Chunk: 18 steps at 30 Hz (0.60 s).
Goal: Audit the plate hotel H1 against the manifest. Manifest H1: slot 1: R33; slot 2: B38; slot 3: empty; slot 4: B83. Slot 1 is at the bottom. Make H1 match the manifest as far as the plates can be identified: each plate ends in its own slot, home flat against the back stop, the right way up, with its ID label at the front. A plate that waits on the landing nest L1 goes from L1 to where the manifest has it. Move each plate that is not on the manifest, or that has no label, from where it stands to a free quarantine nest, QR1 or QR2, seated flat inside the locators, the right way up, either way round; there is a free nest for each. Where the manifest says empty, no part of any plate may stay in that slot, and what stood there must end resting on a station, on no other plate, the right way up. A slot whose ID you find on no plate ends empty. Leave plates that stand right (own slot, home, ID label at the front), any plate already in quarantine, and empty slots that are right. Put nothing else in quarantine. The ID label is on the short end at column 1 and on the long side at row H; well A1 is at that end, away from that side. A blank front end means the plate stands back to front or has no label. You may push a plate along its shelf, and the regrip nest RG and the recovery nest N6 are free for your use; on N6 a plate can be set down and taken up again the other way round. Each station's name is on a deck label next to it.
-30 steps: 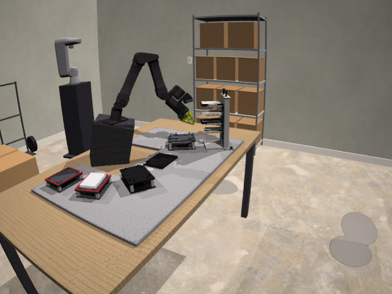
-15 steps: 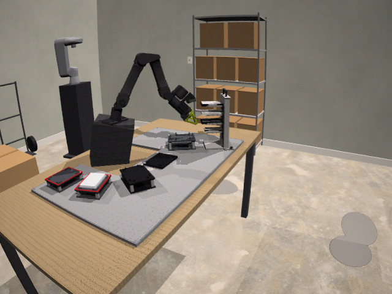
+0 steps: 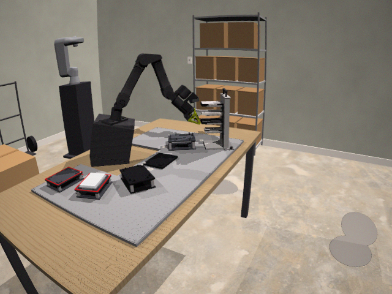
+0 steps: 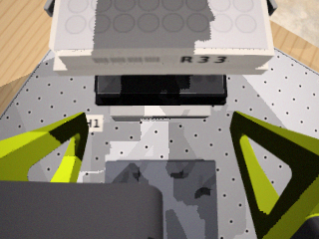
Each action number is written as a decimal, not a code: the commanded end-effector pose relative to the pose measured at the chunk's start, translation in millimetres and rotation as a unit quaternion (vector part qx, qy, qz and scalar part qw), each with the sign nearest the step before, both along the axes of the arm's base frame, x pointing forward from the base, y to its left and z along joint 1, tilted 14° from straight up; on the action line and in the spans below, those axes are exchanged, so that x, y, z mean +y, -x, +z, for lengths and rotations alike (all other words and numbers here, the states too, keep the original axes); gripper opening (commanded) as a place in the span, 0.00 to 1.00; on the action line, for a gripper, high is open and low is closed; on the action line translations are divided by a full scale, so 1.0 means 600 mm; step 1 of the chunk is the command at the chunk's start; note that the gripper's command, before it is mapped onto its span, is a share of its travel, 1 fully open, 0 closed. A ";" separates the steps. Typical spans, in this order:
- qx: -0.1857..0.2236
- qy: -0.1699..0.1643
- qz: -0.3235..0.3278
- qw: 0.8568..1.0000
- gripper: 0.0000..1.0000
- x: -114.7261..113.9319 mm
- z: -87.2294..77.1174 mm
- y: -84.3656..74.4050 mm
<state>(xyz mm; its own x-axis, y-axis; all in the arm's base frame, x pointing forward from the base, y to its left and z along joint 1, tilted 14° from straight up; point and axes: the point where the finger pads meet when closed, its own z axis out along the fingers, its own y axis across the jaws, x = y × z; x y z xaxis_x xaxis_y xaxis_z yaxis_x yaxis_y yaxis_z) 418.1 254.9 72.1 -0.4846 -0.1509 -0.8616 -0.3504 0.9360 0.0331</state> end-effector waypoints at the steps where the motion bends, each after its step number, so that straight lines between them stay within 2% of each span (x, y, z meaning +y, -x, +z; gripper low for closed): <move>1: 0.003 0.003 -0.002 1.000 1.00 0.000 0.002 -0.015; 18: 0.002 0.003 -0.002 1.000 1.00 0.010 0.010 -0.045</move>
